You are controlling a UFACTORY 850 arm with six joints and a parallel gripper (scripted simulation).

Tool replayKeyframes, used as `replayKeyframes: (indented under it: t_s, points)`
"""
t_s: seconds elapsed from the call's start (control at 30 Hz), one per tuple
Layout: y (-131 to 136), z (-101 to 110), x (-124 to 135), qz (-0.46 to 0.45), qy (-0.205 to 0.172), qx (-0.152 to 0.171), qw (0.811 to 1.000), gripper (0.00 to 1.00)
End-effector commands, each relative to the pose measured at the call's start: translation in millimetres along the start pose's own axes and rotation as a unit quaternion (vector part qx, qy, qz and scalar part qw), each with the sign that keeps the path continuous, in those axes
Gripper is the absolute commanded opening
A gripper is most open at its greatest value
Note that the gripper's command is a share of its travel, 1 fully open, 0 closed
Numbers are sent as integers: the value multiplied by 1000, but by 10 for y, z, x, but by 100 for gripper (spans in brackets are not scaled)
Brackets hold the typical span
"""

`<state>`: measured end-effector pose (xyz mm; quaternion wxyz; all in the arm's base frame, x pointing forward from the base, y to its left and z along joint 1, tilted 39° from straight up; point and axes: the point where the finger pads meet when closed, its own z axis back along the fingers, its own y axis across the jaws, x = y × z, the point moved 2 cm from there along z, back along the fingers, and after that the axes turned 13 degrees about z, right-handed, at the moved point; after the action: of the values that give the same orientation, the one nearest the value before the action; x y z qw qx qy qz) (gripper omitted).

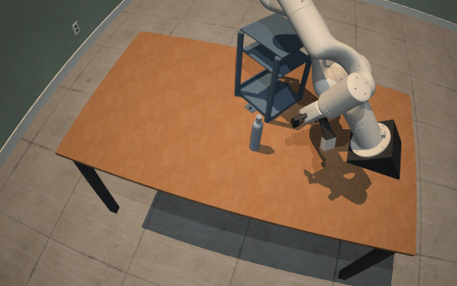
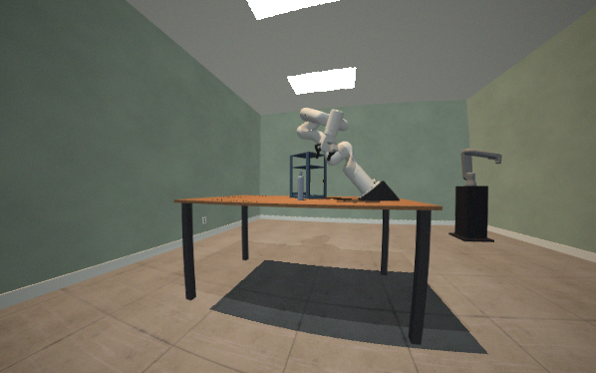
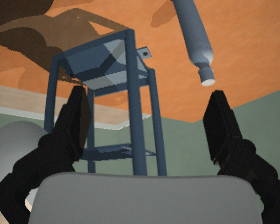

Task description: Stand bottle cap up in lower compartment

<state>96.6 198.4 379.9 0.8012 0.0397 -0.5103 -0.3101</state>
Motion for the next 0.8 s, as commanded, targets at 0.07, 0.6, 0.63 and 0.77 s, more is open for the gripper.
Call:
replayKeyframes:
  t_s: [0.07,0.6,0.63,0.77]
  points:
    - [3,4,0,0,0,0,1000,100]
    - [24,103,34,-2,-1,1,1000,100]
    - [52,276,97,-5,-2,2,1000,100]
    - [63,948,404,-5,-1,2,1000,100]
